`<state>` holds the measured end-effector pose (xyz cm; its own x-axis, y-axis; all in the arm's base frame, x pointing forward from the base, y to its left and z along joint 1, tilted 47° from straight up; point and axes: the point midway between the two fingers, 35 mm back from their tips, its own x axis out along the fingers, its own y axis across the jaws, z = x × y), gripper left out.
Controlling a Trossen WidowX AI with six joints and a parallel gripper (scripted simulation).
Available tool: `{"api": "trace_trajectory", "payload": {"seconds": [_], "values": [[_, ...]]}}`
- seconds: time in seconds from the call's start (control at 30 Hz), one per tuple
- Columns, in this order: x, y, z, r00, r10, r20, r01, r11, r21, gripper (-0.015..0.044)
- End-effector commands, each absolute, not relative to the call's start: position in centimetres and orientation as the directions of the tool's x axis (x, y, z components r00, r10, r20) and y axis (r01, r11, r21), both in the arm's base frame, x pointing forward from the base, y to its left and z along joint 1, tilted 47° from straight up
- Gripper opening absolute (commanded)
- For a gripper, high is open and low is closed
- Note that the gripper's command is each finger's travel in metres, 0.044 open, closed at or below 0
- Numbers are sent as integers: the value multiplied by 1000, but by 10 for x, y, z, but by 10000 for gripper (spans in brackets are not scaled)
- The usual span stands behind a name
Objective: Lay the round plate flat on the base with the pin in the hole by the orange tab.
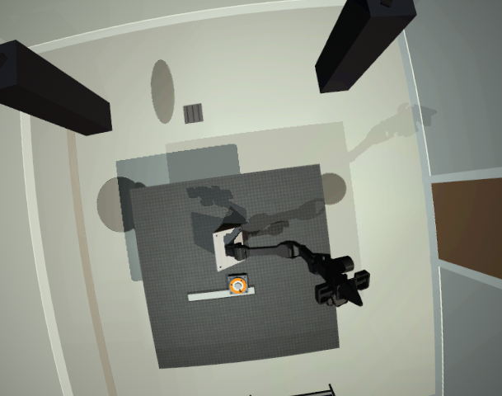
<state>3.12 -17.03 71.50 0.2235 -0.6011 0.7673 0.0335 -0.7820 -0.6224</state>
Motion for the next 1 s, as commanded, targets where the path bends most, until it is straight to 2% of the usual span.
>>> {"api": "trace_trajectory", "payload": {"seconds": [0.0,0.23,0.5,0.67,0.97], "values": [[59,-231,679,317,-685,655,160,-642,-749,0],[115,-299,616,479,-752,454,300,-346,-889,0],[197,-341,527,672,-716,190,332,61,-941,0],[244,-347,471,765,-643,32,283,292,-914,0],[327,-327,348,863,-412,-291,91,695,-714,0]]}}
